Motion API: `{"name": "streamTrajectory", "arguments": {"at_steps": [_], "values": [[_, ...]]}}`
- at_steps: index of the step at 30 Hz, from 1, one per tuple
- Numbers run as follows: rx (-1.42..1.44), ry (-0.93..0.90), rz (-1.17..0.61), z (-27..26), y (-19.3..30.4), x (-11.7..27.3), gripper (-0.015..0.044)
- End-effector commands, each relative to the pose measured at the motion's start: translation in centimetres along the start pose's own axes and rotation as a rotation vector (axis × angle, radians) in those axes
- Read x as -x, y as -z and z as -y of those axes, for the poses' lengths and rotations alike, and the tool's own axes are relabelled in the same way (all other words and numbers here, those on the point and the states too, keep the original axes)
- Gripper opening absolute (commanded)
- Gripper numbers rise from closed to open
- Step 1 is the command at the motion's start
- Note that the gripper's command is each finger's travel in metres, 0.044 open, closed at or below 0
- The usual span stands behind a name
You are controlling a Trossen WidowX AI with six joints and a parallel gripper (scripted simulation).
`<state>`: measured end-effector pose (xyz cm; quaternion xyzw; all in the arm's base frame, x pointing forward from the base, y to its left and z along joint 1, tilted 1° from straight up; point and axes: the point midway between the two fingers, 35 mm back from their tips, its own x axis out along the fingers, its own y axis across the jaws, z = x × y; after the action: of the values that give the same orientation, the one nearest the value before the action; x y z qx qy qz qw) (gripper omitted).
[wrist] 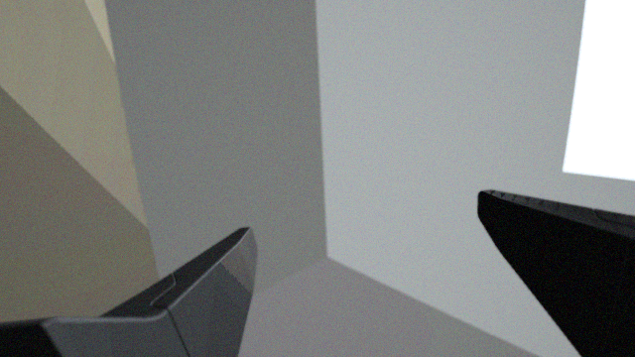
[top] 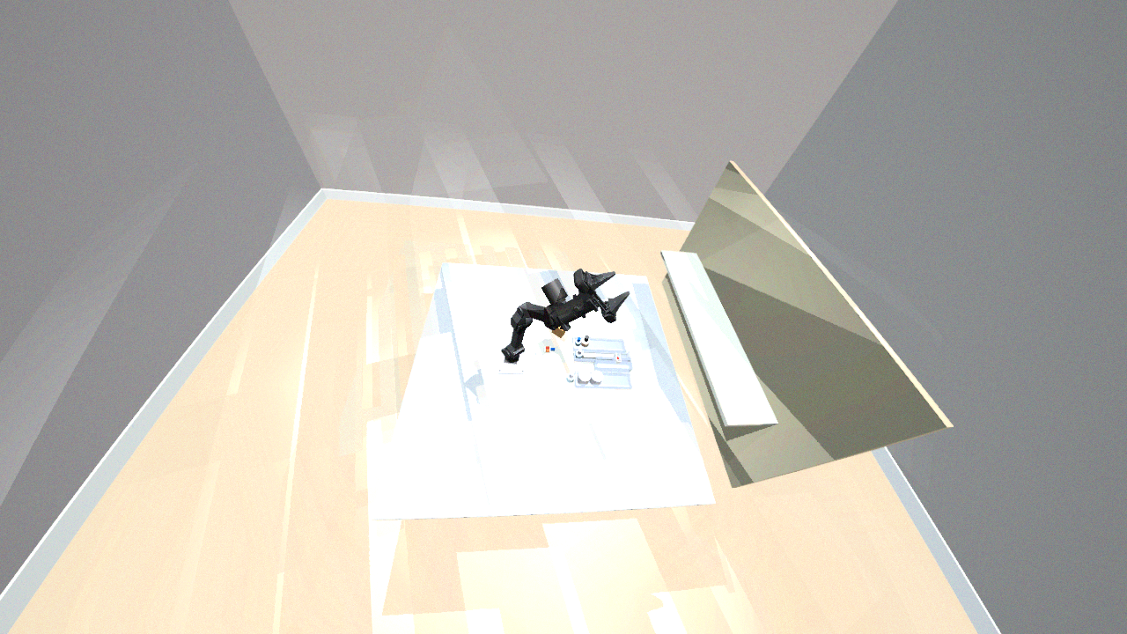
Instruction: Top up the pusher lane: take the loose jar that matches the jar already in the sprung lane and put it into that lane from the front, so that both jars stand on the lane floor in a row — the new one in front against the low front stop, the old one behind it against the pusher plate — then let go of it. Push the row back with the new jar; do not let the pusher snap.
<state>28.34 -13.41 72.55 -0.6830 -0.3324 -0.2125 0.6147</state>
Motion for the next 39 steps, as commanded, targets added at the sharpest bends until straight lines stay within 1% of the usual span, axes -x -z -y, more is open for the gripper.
{"name": "streamTrajectory", "arguments": {"at_steps": [1, 2, 6, 10, 15, 20, 25, 30, 35, 39], "values": [[-0.010, -0.005, -0.005, -0.2, 0.1, 0.0, 0.0426], [-0.038, -0.019, -0.021, -0.9, 0.5, 0.0, 0.0440], [-0.250, -0.132, -0.145, -6.3, 2.7, 0.1, 0.0440], [-0.456, -0.263, -0.282, -12.5, 4.1, 1.1, 0.0440], [-0.671, -0.415, -0.453, -19.5, 4.5, 3.3, 0.0440], [-0.853, -0.581, -0.636, -26.4, 3.6, 6.8, 0.0440], [-1.001, -0.798, -0.836, -33.2, 0.9, 11.6, 0.0440], [-1.094, -1.034, -1.046, -38.5, -2.9, 17.6, 0.0440], [-1.118, -1.288, -1.260, -41.7, -7.3, 24.3, 0.0440], [-1.081, -1.498, -1.430, -42.6, -10.9, 29.9, 0.0440]]}}
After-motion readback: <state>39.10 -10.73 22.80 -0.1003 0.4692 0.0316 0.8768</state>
